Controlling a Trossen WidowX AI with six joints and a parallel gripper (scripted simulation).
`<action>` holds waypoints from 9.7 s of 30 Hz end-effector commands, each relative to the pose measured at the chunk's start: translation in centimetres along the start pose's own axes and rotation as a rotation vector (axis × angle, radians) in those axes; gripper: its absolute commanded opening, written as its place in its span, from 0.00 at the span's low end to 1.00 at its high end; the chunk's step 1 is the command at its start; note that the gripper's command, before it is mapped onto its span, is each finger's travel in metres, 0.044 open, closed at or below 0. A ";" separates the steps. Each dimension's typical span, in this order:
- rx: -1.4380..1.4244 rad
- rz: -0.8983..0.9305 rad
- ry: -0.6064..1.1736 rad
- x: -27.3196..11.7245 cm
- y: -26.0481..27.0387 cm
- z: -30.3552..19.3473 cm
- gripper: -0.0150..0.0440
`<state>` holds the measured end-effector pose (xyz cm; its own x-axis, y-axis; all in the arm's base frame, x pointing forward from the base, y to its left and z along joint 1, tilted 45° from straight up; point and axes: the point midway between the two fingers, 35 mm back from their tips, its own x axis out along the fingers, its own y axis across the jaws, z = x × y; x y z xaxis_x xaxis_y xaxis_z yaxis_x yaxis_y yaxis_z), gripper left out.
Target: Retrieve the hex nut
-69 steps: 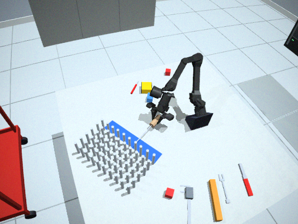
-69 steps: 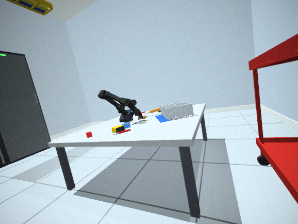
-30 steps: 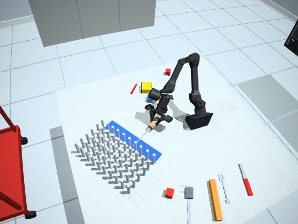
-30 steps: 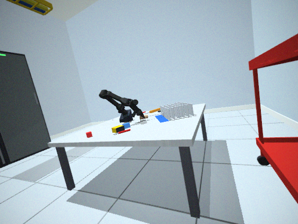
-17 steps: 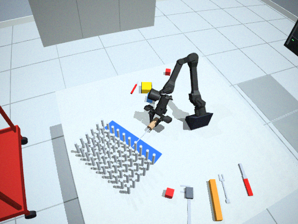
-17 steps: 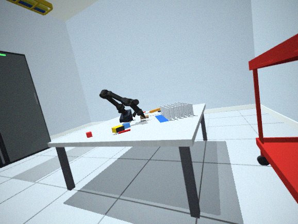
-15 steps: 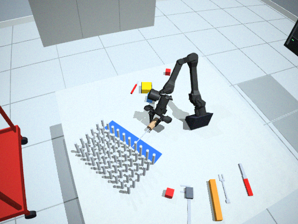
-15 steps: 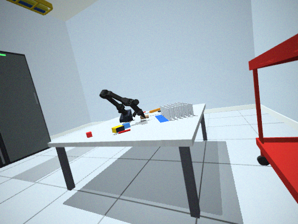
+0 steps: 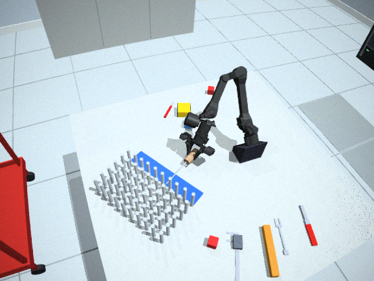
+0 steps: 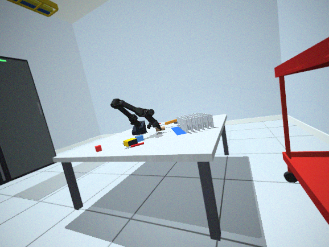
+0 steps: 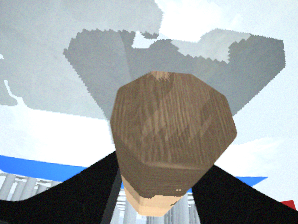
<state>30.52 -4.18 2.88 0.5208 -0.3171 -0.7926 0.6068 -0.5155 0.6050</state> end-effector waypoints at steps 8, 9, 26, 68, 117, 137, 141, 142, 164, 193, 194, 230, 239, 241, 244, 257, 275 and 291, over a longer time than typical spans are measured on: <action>0.006 0.004 0.001 0.4 0.2 -0.6 0.25; 0.006 0.004 0.001 0.4 0.2 -0.7 0.25; 0.007 0.004 0.002 0.9 0.2 -1.4 0.25; 0.008 0.004 0.003 2.3 0.3 -3.4 0.25; 0.009 0.005 0.005 3.9 0.3 -5.9 0.25; 0.010 0.005 0.005 4.6 0.3 -7.0 0.25; 0.010 0.005 0.006 4.7 0.3 -7.2 0.25; 0.010 0.005 0.006 4.7 0.3 -7.2 0.25; 0.010 0.006 0.006 5.5 0.2 -8.4 0.25; 0.005 0.002 0.007 7.1 -0.1 -8.4 0.25; 0.004 0.002 0.007 7.2 -0.1 -8.3 0.25; 0.005 0.003 0.006 6.6 0.0 -6.6 0.25; 0.005 0.002 0.005 6.3 0.0 -6.1 0.25; 0.004 0.002 0.005 6.2 0.0 -6.0 0.25; 0.004 0.002 0.005 6.1 0.0 -5.9 0.25; 0.004 0.002 0.005 5.6 0.0 -5.2 0.25; 0.004 0.002 0.004 5.0 -0.1 -4.2 0.25; 0.003 0.001 0.004 4.5 -0.1 -3.4 0.25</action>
<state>35.18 -2.81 -0.49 0.5249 -0.3208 -0.7884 0.5980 -0.5201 0.6098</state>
